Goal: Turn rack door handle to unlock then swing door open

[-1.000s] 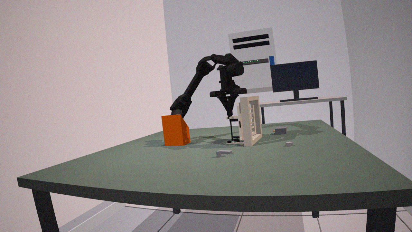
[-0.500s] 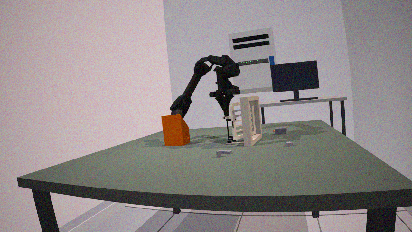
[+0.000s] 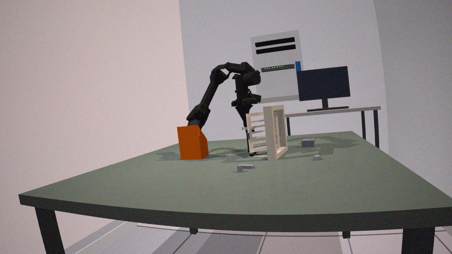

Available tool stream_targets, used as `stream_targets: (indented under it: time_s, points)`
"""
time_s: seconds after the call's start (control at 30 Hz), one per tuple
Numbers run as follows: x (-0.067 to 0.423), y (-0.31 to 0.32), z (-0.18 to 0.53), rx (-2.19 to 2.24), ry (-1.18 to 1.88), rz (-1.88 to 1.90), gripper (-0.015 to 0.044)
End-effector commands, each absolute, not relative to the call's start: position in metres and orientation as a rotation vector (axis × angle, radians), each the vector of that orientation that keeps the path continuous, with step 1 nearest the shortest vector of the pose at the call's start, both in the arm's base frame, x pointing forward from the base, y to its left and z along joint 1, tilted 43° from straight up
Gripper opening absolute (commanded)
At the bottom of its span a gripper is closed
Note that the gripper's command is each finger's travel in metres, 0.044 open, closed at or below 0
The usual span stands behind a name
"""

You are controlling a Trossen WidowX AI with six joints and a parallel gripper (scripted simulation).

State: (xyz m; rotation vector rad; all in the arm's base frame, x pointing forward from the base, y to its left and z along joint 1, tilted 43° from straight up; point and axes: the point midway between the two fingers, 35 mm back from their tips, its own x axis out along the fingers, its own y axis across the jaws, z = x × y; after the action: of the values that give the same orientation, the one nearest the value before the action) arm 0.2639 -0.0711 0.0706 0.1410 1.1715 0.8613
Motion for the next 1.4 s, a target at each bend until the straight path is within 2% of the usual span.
stream_targets:
  time_s: [0.0,1.37]
  points:
    - [0.261,-0.062,0.078,0.217,1.204,0.810,0.0011]
    - [0.264,0.003,0.136,0.710,1.423,0.431,0.0011]
